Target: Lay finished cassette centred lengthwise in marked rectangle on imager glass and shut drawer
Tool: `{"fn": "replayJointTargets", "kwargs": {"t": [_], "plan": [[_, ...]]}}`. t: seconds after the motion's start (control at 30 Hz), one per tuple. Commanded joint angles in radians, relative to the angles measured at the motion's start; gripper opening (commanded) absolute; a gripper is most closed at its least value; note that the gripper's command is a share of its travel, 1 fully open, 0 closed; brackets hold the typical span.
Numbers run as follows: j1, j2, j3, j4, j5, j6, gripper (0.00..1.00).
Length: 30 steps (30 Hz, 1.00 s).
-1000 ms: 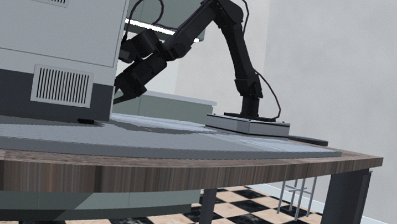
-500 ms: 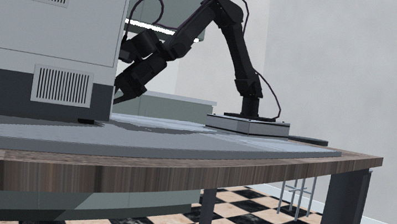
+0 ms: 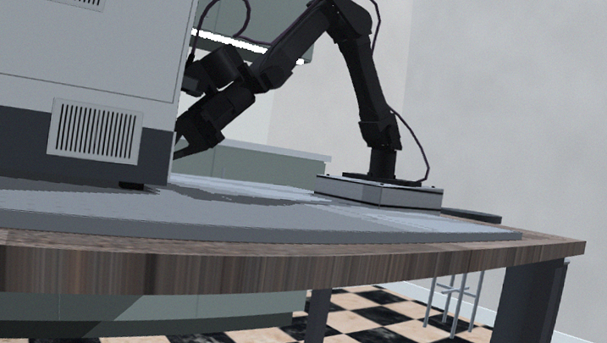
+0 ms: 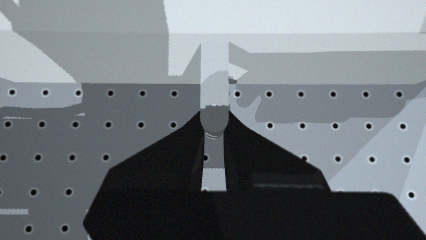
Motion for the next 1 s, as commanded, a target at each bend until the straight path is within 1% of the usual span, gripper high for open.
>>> {"fn": "replayJointTargets", "kwargs": {"t": [0.0,0.57,0.6,0.67,0.7,0.8,0.83,0.9,0.93,0.97], "plan": [[0.008,0.010,0.034,0.035,-0.001,0.006,0.00],[0.008,0.010,0.034,0.035,-0.001,0.006,0.00],[0.008,0.004,-0.006,0.036,-0.001,0.005,0.00],[0.007,-0.034,-0.024,0.041,-0.002,0.005,0.00],[-0.001,-0.017,-0.004,0.030,-0.001,0.001,0.35],[-0.001,-0.017,-0.004,0.030,-0.001,0.001,0.35],[0.007,-0.029,-0.025,0.042,-0.002,0.005,0.35],[0.007,-0.029,-0.025,0.042,-0.002,0.005,0.35],[-0.001,-0.017,-0.004,0.030,-0.001,0.001,0.35],[-0.001,-0.017,-0.004,0.030,-0.001,0.001,0.35]]}}
